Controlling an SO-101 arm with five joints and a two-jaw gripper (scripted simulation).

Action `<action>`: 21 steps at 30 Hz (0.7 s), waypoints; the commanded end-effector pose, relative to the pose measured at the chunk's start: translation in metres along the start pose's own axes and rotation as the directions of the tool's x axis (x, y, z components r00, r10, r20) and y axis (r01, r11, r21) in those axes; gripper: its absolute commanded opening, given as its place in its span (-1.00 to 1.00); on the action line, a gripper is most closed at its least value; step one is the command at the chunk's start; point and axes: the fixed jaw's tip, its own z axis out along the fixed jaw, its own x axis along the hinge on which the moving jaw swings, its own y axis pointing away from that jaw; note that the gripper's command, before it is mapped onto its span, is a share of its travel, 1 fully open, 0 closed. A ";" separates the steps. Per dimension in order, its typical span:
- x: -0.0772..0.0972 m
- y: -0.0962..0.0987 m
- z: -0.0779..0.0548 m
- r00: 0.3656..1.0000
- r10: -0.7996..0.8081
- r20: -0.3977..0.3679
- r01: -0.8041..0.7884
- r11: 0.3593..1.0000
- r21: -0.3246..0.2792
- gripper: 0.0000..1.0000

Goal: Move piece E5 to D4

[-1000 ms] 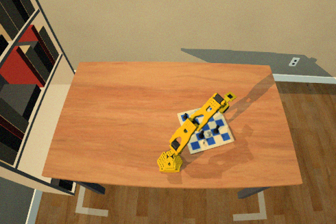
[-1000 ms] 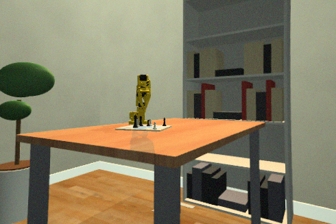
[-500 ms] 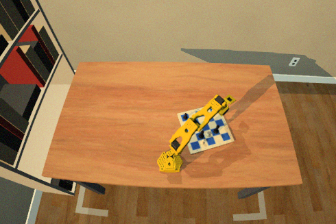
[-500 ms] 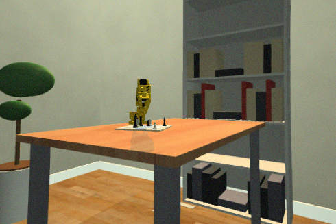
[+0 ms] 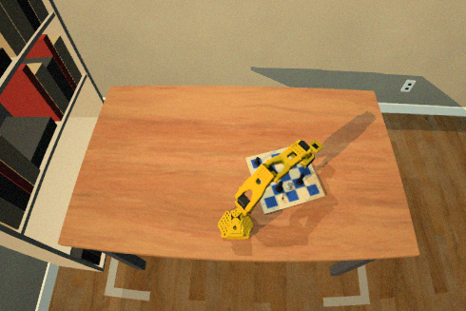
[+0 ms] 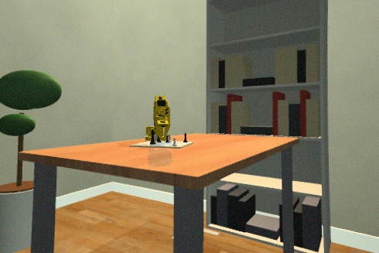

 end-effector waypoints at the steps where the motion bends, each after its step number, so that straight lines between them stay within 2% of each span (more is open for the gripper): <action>1: -0.003 -0.004 -0.002 0.999 0.012 0.035 -0.012 1.000 0.003 -1.00; 10: -0.003 -0.004 -0.002 0.999 0.012 0.035 -0.012 1.000 0.003 -1.00; 21: -0.002 -0.003 -0.008 0.999 0.012 0.035 -0.012 1.000 0.003 -1.00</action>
